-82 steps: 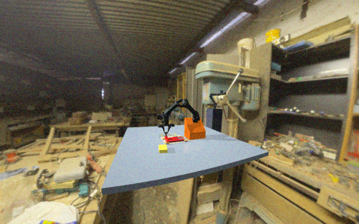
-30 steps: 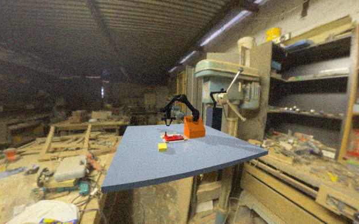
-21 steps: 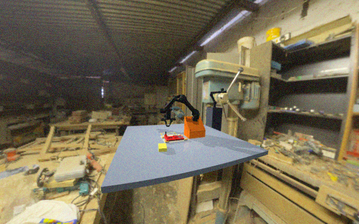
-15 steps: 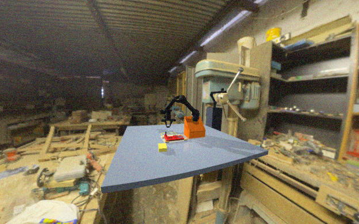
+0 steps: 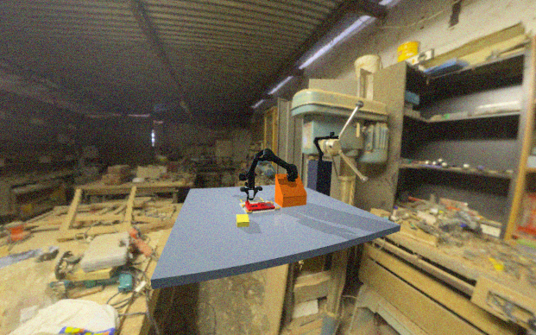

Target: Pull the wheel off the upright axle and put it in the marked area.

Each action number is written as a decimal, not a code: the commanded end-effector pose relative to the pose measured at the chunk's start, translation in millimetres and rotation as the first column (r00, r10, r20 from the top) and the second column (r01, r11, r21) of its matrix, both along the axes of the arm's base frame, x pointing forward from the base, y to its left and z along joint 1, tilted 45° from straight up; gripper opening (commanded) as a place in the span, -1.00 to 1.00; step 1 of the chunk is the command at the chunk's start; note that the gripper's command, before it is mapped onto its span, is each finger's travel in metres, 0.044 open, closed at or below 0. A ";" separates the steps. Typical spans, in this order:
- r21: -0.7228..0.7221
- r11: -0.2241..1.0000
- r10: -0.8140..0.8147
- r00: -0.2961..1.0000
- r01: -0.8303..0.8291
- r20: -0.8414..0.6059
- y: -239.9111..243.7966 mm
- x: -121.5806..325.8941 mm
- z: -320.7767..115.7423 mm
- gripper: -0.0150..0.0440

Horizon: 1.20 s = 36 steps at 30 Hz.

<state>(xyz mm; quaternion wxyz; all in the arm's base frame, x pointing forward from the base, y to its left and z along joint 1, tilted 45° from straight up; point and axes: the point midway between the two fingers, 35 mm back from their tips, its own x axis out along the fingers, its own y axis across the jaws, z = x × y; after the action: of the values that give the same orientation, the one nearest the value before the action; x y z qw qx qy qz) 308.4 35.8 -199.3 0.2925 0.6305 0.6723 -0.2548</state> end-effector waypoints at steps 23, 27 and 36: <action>0.003 1.000 -0.006 1.000 0.006 -0.011 -40.7 0.8 39.4 0.53; 0.003 1.000 -0.020 1.000 0.020 -0.016 -41.4 -6.7 38.9 0.79; 0.000 1.000 -0.008 1.000 0.008 -0.016 -55.2 -78.1 90.7 1.00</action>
<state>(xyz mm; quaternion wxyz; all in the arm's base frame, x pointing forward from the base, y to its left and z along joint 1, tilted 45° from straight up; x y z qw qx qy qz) 249.9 -20.2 -121.2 0.2854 0.6349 0.6682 -0.2626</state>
